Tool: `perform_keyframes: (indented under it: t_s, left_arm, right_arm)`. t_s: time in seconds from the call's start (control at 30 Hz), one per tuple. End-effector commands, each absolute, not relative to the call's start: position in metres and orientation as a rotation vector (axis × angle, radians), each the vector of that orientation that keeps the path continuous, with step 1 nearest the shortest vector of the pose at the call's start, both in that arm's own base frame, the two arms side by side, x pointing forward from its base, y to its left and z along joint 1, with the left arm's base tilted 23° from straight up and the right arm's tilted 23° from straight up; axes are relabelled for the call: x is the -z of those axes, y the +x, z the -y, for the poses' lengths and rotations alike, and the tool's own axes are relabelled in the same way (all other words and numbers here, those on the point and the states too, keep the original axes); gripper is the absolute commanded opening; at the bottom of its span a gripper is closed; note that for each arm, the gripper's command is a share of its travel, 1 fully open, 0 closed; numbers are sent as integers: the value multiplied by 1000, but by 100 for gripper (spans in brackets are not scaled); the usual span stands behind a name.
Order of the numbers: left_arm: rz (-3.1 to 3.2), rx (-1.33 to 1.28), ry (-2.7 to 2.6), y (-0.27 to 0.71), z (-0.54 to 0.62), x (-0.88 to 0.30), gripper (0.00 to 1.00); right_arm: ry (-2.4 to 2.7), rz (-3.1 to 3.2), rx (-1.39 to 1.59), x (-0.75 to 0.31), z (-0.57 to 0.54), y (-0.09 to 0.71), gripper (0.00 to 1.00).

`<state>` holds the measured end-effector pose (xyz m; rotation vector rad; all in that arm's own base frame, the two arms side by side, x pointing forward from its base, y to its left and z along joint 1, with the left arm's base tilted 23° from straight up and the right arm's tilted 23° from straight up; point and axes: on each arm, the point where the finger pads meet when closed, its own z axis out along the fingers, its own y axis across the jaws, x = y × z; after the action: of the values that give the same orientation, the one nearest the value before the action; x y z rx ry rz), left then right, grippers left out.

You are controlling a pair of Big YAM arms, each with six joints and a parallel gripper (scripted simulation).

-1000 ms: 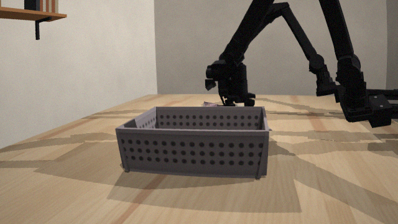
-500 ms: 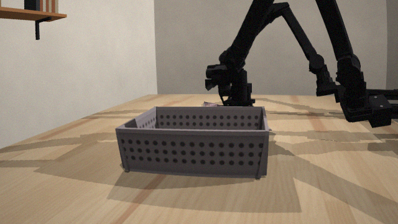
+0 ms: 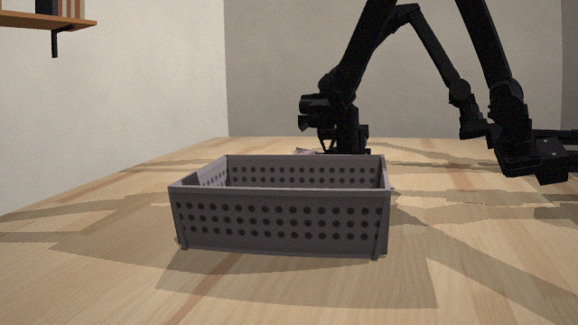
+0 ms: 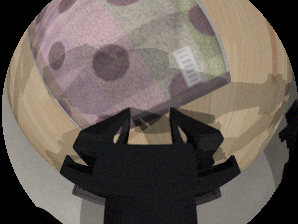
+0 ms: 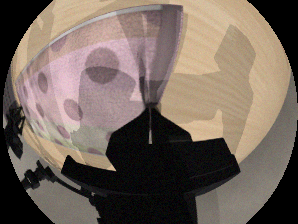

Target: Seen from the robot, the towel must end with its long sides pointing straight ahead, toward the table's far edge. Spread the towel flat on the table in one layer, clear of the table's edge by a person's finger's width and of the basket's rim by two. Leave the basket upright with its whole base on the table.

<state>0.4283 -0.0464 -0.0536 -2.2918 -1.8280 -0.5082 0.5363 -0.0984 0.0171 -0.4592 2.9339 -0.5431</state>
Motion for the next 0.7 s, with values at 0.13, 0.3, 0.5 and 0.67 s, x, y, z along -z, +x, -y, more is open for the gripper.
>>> perform_keyframes:
  t_s: [0.13,0.3,0.5,0.67]
  left_arm:
    - [1844,543,-2314,450,45,56,52]
    - [1834,526,-2309,443,41,67,52]
    - [1839,526,-2304,442,40,67,52]
    - [1839,524,-2303,441,40,68,52]
  right_arm:
    - [-441,-2924,566,-15,107,540,1]
    - [-441,-2924,566,-15,107,540,1]
    - [-441,-2924,566,-15,107,540,1]
    - [-441,-2924,566,-15,107,540,1]
